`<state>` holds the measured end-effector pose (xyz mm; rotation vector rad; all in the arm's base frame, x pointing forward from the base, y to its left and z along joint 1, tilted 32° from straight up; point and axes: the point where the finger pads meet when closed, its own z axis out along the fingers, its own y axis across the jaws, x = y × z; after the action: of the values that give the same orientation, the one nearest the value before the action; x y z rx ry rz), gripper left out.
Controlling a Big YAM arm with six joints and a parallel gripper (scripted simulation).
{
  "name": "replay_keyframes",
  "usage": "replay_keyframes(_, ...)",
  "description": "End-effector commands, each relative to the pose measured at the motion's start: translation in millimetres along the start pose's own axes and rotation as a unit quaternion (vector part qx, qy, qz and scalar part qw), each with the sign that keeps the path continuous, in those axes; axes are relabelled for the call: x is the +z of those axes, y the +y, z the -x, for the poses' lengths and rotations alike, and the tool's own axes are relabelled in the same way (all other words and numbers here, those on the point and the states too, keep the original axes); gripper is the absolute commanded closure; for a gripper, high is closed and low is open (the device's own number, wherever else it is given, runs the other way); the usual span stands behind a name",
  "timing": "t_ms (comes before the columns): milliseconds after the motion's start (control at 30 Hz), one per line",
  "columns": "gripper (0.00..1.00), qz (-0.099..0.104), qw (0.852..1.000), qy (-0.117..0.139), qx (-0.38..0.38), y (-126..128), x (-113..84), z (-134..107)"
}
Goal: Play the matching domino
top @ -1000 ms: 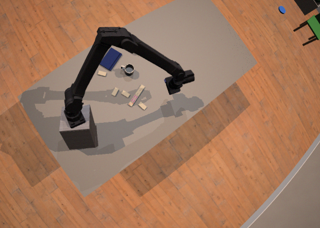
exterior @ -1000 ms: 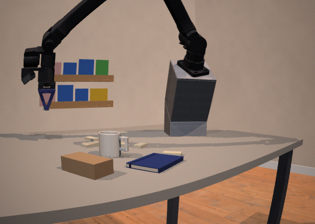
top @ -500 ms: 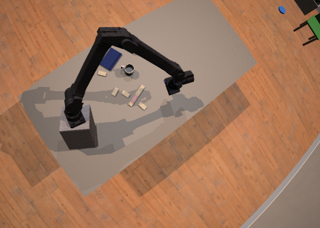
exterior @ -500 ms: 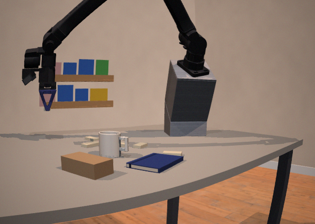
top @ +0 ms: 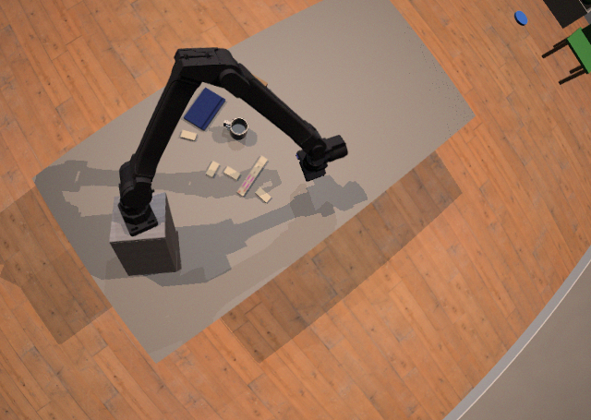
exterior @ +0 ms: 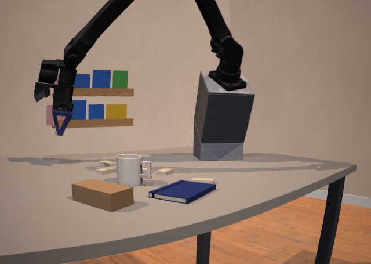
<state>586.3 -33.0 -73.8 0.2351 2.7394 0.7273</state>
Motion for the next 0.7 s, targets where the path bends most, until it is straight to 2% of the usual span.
replay_keyframes(0, 0.49, -0.002, 0.995, -0.096, 0.009, -1.7, -24.0, 28.3)
replay_keyframes(67, 0.49, -0.003, 0.991, -0.134, 0.009, -4.4, -25.3, 30.0)
replay_keyframes(300, 0.49, -0.003, 0.991, -0.134, 0.009, -4.4, -25.3, 30.0)
replay_keyframes(333, 0.49, -0.002, 0.994, -0.111, 0.002, -4.3, -4.4, 4.2)
replay_keyframes(467, 0.49, -0.003, 0.981, -0.193, 0.004, -0.4, -17.7, 20.8)
replay_keyframes(633, 0.49, -0.004, 0.956, -0.294, 0.007, 4.5, -34.3, 41.5)
replay_keyframes(667, 0.49, -0.004, 0.956, -0.294, 0.007, 4.5, -34.3, 41.5)
